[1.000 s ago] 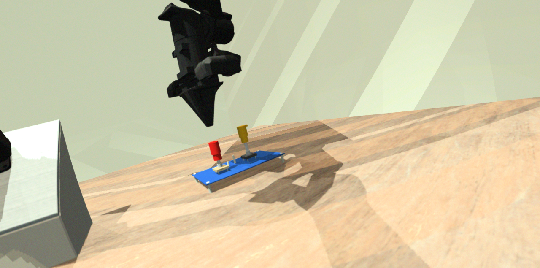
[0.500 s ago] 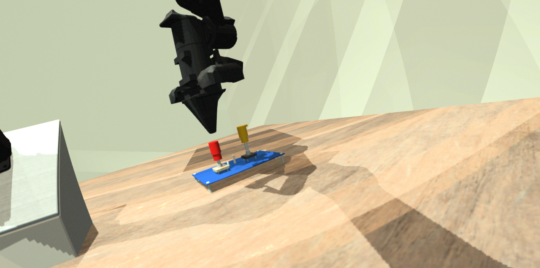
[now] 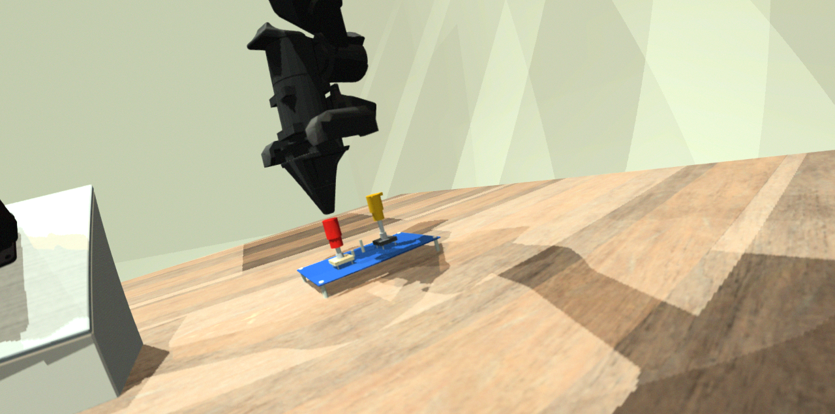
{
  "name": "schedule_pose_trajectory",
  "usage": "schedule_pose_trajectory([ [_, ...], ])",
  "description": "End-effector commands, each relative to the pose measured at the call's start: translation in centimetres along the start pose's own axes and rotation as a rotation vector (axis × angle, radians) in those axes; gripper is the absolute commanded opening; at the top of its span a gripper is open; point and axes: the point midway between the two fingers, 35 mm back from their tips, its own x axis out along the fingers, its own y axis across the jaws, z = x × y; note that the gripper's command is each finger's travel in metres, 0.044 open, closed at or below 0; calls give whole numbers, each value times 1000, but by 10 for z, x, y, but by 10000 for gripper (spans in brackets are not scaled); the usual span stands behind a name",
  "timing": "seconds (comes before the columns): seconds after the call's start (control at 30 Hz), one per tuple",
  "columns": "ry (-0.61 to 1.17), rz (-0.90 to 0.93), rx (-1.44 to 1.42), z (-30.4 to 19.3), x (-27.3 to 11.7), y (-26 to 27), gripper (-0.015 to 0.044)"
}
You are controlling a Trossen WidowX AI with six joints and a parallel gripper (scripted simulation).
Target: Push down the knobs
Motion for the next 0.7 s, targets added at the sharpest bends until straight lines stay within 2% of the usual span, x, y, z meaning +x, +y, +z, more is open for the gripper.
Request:
schedule_pose_trajectory([
  [0.0, 6, -6, -10, -1, 2, 1, 0],
  [0.67, 6, -6, -10, -1, 5, 1, 0],
])
